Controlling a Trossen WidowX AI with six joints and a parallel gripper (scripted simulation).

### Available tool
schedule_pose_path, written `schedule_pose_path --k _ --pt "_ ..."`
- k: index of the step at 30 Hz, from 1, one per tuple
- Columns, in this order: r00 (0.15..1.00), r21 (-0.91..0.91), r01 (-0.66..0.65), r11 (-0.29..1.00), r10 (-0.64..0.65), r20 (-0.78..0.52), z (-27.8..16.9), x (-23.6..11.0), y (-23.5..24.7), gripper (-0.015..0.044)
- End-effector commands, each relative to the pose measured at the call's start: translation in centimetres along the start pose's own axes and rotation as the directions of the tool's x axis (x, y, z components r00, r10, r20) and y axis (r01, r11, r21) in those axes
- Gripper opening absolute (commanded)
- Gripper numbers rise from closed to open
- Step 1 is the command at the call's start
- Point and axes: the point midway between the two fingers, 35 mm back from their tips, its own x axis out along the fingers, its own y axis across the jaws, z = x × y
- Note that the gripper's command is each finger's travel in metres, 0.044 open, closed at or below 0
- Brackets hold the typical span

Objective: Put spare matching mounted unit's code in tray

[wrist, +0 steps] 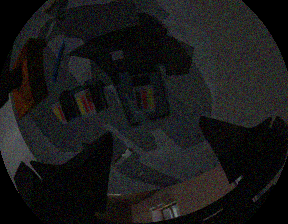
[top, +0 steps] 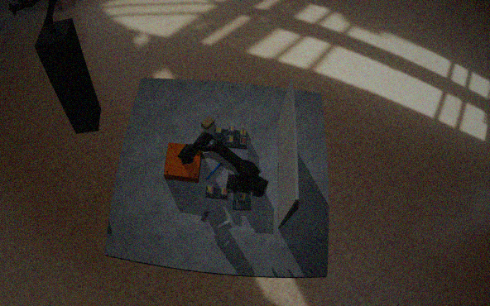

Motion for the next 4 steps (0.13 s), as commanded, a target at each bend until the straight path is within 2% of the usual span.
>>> schedule_pose_path --k 1,4 --pt "1.0 0.0 0.003 1.0 -0.003 -0.001 -0.04 -0.04 -0.06 0.044" --pt "1.0 0.0 0.003 1.0 -0.003 -0.001 -0.04 -0.04 -0.06 0.044"
